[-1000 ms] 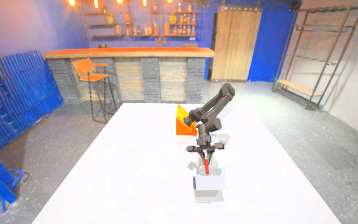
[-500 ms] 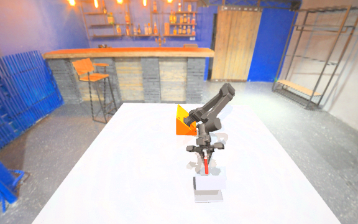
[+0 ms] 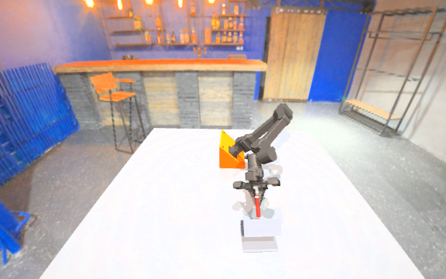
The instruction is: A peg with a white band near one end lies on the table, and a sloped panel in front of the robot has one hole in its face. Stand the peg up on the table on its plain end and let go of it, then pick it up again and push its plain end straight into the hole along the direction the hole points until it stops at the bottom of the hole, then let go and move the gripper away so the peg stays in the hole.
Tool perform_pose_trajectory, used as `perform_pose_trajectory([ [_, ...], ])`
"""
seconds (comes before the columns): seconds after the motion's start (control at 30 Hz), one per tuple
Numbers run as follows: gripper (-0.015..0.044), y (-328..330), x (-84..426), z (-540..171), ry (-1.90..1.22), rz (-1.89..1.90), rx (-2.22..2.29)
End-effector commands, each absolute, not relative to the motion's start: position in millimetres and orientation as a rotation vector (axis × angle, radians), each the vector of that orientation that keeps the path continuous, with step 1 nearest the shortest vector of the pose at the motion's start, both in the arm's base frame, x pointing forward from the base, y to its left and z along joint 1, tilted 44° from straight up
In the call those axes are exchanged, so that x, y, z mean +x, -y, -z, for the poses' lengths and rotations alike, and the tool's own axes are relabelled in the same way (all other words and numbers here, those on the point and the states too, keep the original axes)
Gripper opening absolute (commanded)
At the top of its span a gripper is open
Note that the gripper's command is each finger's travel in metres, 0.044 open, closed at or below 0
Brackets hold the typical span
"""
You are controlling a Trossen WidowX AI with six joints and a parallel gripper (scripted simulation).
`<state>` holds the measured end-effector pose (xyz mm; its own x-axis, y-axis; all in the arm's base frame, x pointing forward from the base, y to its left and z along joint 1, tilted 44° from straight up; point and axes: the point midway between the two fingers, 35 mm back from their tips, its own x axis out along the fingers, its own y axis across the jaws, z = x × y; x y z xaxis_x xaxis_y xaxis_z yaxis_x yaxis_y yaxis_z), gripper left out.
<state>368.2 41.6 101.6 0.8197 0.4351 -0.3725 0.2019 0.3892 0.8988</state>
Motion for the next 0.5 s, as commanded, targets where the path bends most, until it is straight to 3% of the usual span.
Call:
perform_pose_trajectory([
  [0.0, 0.0, -41.6, 371.2, -106.1, -0.619, -0.17, 1.178],
  [0.47, 0.0, -42.1, 373.9, -102.7, -0.619, -0.17, 1.178],
])
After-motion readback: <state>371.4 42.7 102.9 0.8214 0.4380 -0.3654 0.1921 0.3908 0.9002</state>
